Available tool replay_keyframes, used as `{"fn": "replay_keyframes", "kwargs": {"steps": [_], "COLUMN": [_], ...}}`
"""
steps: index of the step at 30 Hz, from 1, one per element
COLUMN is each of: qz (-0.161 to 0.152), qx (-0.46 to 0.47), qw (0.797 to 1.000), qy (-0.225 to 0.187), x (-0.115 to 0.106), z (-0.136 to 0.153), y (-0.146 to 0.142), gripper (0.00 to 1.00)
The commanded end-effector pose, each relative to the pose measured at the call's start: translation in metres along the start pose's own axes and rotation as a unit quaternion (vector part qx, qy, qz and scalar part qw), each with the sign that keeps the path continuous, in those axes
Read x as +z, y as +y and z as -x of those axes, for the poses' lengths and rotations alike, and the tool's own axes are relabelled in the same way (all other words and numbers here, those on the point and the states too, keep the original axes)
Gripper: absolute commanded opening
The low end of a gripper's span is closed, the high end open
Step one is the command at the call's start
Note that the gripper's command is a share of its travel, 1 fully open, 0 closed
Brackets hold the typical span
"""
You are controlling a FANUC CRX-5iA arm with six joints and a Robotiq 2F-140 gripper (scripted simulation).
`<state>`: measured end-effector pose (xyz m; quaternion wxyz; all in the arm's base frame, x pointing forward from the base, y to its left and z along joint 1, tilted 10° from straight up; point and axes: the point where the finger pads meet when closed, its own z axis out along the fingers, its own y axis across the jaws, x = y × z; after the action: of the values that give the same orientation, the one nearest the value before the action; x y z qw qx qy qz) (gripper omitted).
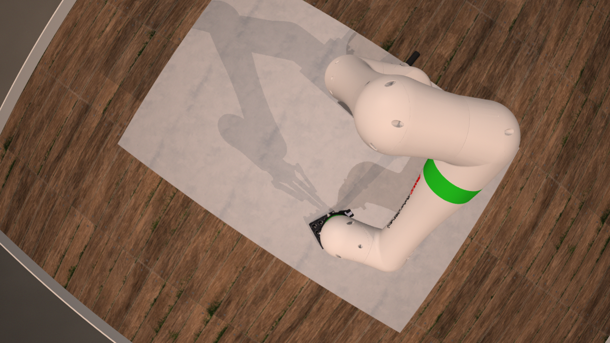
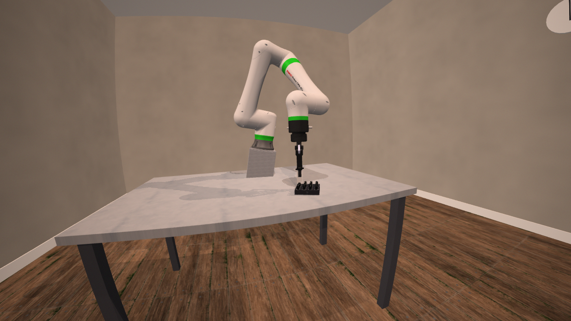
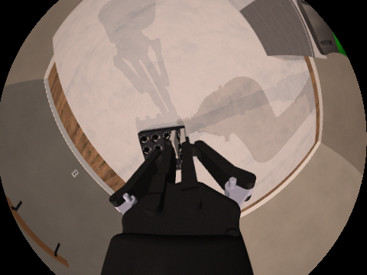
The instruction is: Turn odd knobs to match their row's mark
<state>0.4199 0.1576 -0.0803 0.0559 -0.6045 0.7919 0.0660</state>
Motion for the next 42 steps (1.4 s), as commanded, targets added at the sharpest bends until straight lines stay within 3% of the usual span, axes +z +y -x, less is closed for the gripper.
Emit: {"fn": "replay_keyframes", "kwargs": {"steps": [1,14,28,42], "qz": [0.0,0.0,0.0,0.0], "qx": [-0.029,-0.139,-0.288,-0.46], "qw": [1.0,0.99,0.958,0.888], "qy": [-0.001,-0.001,-0.001,-0.001], "x": [-0.0001,-0.0001,-0.0001,-0.0001], "z": [0.0,0.0,0.0,0.0], "y": [-0.0002,-0.0002,-0.0002,-0.0002], "gripper": [0.05,0.05,0.05,0.05]}}
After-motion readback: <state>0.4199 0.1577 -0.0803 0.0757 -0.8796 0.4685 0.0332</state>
